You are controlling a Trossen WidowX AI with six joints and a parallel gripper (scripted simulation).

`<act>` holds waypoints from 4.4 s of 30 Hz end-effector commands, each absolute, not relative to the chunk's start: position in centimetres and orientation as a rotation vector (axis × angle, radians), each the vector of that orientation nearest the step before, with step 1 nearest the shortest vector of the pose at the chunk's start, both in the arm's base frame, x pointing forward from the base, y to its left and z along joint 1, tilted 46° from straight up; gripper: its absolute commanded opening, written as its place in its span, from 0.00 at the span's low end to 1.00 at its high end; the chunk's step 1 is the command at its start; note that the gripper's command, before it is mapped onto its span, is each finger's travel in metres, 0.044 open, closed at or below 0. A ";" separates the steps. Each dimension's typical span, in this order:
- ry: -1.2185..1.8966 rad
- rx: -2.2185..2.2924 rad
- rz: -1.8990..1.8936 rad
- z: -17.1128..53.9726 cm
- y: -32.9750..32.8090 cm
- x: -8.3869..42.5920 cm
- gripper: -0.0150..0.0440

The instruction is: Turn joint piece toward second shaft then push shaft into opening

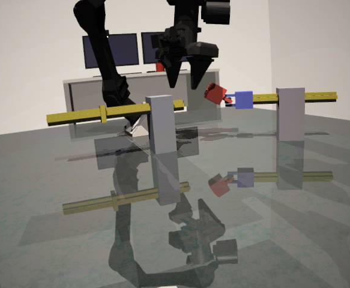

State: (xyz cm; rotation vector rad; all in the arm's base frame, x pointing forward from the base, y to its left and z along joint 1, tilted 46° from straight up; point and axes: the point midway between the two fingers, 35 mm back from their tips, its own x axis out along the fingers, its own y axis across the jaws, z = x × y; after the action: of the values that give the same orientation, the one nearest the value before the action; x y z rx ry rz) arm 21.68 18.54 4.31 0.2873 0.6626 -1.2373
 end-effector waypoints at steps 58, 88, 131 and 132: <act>0.273 0.664 -1.426 -3.2 20.1 23.5 1.00; 0.270 0.663 -1.429 -3.5 19.6 23.6 0.56; 0.270 0.663 -1.429 -3.5 19.6 23.6 0.56; 0.270 0.663 -1.429 -3.5 19.6 23.6 0.56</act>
State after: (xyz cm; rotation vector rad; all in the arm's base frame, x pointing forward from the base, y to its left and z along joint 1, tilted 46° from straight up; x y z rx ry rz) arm 23.60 19.70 -3.50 0.6666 0.2690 -1.4310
